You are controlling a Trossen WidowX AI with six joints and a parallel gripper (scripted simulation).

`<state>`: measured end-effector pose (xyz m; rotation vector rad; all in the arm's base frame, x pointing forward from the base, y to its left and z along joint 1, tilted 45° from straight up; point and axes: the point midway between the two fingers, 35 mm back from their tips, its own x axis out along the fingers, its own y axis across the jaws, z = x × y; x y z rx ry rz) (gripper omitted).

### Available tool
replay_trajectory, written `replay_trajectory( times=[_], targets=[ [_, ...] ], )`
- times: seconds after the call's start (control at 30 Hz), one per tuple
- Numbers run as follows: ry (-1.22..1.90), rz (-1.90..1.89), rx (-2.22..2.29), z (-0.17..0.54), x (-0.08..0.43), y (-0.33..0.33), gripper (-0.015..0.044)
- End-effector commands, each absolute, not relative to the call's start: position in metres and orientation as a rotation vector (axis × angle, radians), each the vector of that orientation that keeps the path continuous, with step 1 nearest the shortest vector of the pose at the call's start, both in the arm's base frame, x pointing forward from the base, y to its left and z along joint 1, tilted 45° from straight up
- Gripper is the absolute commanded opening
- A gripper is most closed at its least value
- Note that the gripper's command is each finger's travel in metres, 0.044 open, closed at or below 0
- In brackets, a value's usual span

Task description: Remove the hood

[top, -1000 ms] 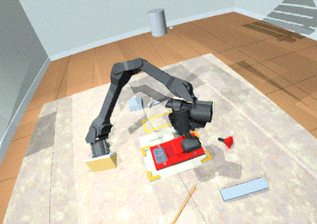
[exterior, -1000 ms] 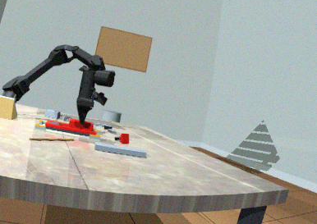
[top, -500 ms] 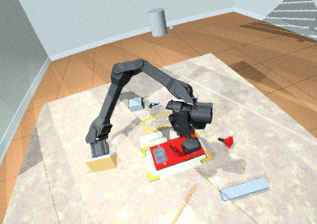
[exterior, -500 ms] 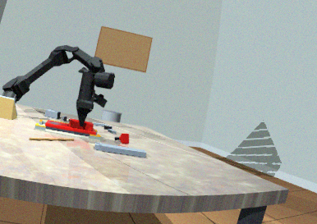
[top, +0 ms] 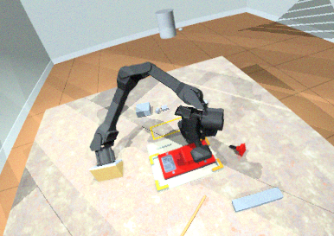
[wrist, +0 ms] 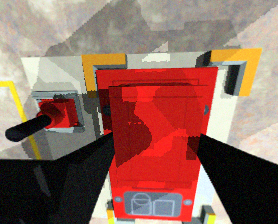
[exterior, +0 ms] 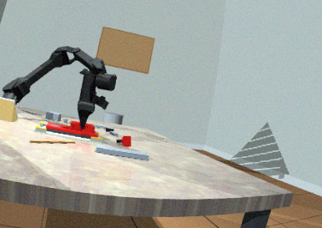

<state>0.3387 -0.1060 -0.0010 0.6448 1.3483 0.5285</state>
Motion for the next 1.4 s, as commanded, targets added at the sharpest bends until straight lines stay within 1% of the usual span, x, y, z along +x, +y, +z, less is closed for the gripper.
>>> replay_trajectory(
  times=[0.0, 0.27, 0.3, 1.37],
  targets=[
    [1.348, 0.528, 0.643, -0.001, 0.339, -0.107, 0.0222],
    [1.349, 0.528, 0.643, 0.002, 0.338, -0.11, 0.0012],
    [1.349, 0.528, 0.643, 0.003, 0.338, -0.11, 0.0],
    [1.349, 0.527, 0.644, 0.018, 0.335, -0.124, 0.0]
  ],
)
